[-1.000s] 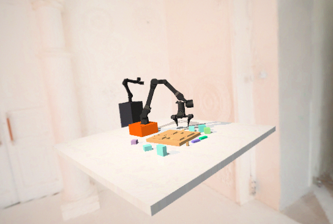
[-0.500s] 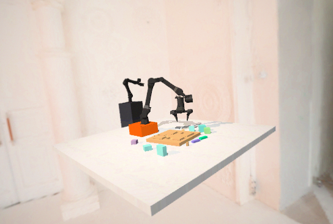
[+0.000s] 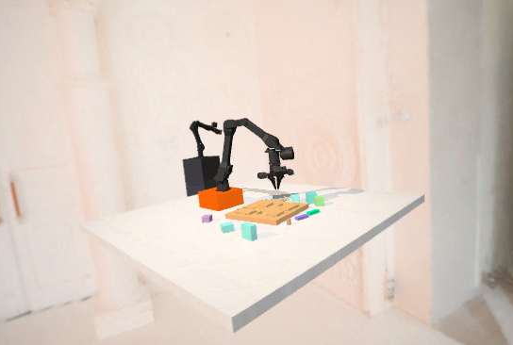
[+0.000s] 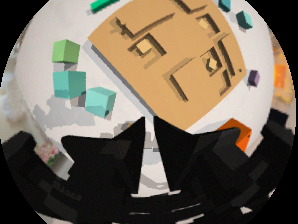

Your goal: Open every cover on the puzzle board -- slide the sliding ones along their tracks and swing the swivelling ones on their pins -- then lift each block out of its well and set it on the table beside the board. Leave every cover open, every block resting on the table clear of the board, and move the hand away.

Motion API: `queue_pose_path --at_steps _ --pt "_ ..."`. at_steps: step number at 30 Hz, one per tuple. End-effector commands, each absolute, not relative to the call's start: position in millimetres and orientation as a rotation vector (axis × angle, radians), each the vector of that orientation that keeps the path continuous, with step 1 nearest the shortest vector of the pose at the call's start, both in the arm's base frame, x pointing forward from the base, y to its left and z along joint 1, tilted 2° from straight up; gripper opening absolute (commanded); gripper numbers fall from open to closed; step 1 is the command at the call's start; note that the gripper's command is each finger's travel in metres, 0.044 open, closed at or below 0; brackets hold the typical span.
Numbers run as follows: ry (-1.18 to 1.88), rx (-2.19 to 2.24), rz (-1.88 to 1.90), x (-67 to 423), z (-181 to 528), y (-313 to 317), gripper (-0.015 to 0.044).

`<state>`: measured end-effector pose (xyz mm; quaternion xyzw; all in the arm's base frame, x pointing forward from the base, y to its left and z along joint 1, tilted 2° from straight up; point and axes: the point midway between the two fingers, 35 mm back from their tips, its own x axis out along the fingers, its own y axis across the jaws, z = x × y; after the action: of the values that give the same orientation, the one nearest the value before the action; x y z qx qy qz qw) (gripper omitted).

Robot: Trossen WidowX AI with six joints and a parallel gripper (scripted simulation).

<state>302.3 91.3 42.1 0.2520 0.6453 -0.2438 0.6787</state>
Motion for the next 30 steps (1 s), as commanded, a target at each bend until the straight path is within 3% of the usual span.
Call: queue_pose_path --at_steps 1,30 --pt "1.483 0.41 -0.4 303.6 42.5 64.9 0.0" --pt "1.473 -0.523 0.469 273.9 42.3 -79.2 0.0"
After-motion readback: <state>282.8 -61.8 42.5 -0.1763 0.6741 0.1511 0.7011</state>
